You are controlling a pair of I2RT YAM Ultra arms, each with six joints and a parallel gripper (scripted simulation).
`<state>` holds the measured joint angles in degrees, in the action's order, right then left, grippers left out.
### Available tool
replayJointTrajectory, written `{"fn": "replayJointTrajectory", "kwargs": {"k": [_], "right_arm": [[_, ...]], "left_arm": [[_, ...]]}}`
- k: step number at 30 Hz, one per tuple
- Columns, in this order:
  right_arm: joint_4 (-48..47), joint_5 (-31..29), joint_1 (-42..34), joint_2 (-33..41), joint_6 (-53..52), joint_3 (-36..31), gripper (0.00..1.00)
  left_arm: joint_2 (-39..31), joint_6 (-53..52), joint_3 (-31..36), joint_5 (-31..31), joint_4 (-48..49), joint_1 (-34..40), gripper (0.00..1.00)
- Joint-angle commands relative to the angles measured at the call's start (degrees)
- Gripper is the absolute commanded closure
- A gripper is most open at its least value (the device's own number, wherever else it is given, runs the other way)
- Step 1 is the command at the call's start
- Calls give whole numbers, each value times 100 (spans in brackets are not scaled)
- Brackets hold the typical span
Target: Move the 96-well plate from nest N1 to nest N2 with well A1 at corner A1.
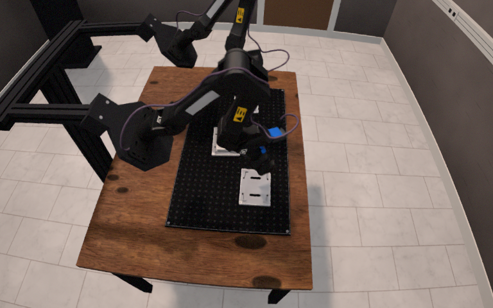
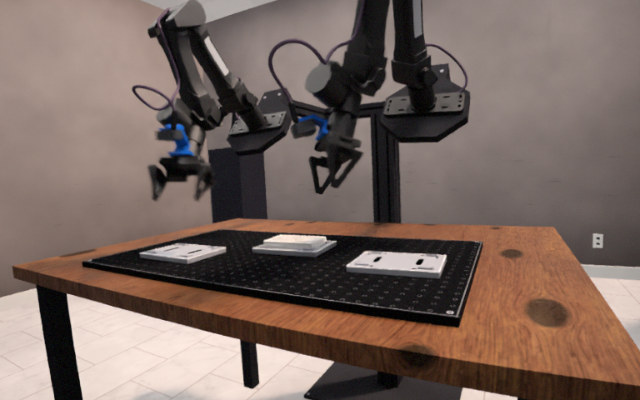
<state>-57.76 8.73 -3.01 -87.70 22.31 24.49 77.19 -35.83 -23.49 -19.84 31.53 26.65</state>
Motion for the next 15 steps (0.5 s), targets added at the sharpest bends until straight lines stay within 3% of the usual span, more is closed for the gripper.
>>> {"fn": "replayJointTrajectory", "kwargs": {"k": [1, 15], "right_arm": [[18, 360, -280, -344, 1117, 91, 0], [109, 1051, -1301, -1596, 3779, 250, 0]], "left_arm": [[-284, 437, 230, 730, 695, -352, 0], [-251, 2061, 270, 1967, 1935, -2027, 0]]}}
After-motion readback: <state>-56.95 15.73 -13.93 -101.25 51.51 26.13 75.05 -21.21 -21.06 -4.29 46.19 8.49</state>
